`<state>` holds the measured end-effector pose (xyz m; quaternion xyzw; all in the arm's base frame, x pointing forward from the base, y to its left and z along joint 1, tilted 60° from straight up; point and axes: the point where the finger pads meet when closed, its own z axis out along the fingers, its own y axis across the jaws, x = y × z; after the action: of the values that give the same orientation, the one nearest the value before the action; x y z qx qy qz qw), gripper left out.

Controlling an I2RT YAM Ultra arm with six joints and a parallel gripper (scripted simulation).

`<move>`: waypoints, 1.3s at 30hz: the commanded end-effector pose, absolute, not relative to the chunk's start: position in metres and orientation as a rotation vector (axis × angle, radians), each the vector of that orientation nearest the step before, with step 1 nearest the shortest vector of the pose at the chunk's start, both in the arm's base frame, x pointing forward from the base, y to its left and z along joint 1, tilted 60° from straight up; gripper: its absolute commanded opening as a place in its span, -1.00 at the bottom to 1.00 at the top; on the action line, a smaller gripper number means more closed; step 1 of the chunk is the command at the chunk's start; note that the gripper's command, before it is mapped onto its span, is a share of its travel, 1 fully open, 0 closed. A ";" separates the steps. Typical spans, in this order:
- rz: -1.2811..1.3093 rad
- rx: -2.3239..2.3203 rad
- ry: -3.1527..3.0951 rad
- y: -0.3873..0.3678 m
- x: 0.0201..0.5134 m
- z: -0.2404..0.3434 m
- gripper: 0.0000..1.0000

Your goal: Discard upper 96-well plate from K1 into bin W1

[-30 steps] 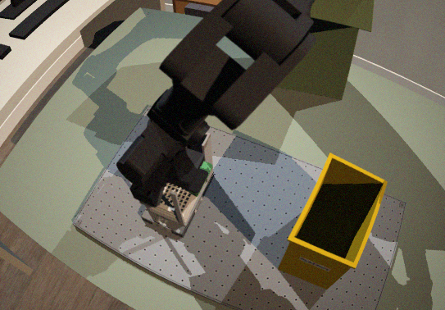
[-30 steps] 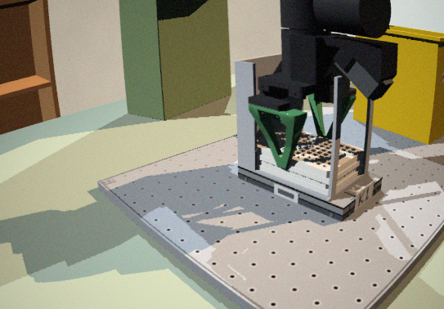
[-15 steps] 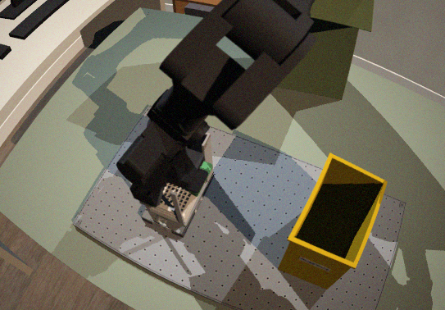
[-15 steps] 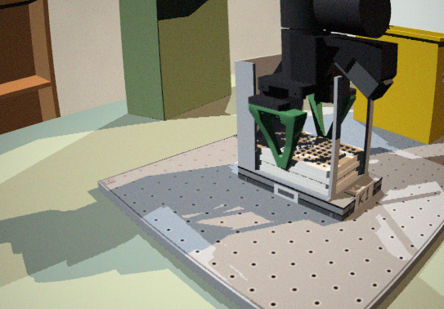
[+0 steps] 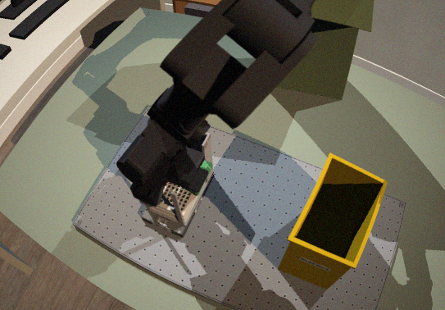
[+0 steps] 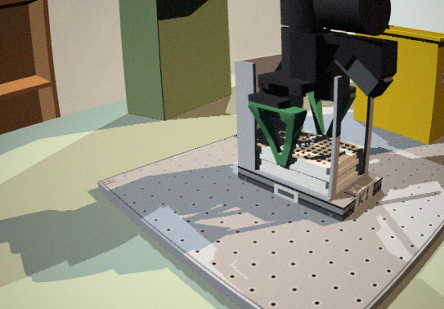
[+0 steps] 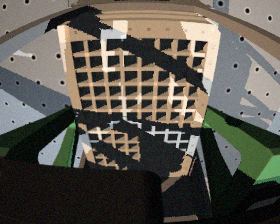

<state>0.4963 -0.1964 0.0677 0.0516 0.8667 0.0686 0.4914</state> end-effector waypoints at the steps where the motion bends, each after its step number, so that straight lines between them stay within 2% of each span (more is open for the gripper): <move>1: 0.165 0.127 2.094 -0.200 0.491 0.075 -1.00; 39: 0.164 0.127 2.095 -0.204 0.442 0.103 -1.00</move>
<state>0.4476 -0.2004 0.0967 0.0520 0.8668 0.0655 0.4916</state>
